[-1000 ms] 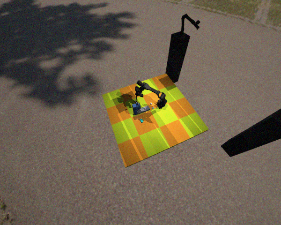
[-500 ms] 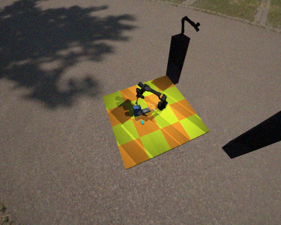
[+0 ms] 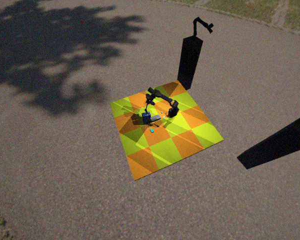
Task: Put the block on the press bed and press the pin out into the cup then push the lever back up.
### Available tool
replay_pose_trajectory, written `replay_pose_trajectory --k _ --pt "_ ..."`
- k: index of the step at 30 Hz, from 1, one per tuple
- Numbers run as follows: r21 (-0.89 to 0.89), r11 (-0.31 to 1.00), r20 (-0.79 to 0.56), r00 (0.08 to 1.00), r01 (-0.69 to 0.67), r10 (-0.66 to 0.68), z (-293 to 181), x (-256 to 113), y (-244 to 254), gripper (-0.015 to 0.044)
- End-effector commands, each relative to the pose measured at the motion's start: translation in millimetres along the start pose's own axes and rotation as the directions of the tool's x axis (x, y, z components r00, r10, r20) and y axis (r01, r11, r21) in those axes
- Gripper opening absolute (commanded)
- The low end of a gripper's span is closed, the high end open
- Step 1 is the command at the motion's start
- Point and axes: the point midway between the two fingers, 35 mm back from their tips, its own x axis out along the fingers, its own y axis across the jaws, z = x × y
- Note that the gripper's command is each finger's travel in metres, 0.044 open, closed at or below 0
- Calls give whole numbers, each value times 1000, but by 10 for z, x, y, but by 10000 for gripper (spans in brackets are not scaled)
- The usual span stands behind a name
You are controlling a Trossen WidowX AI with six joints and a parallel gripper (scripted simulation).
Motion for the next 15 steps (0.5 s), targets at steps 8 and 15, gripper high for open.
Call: replay_pose_trajectory --k 8,15 --pt "8 1000 -6 1000 2 -2 -100 -45 -5 0" --pt "8 1000 -6 1000 2 -2 -198 -88 -5 0"
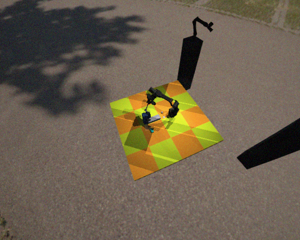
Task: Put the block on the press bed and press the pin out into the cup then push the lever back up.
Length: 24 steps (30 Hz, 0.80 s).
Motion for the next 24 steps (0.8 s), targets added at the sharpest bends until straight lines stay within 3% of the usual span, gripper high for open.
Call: replay_pose_trajectory --k 1,24 --pt "9 1000 -7 1000 2 -2 -89 -34 -3 0" --pt "10 1000 -7 1000 3 -3 -266 -91 -3 0"
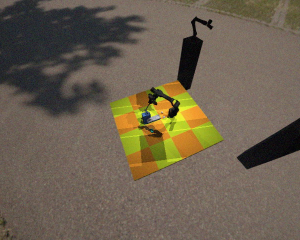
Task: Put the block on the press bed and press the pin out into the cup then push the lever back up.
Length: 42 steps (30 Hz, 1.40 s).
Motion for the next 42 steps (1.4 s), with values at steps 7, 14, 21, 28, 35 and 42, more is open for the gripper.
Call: replay_pose_trajectory --k 7,14,21,28,35,42 --pt "10 1000 -9 1000 3 -2 -89 -18 -4 0" --pt "10 1000 -9 1000 3 -3 -123 -26 -4 0" --pt "10 1000 -9 1000 3 -3 -157 -33 -4 0" --pt "10 1000 -9 1000 3 -3 -191 -39 -4 0" --pt "10 1000 -9 1000 3 -3 -225 -44 -4 0" --pt "10 1000 -9 1000 3 -3 -259 -49 -4 0"
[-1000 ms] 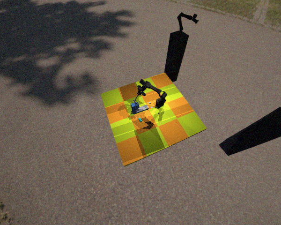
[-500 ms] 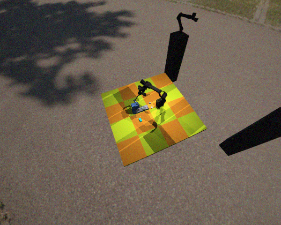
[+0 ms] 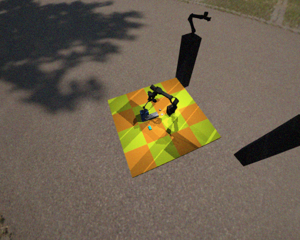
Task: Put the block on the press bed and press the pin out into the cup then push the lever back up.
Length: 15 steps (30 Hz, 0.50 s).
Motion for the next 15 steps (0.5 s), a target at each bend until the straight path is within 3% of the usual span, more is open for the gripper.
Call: replay_pose_trajectory --k 1,15 --pt "8 1000 -9 1000 3 -2 -63 -3 -4 0" --pt "8 1000 -9 1000 3 -3 -131 -10 -4 0"
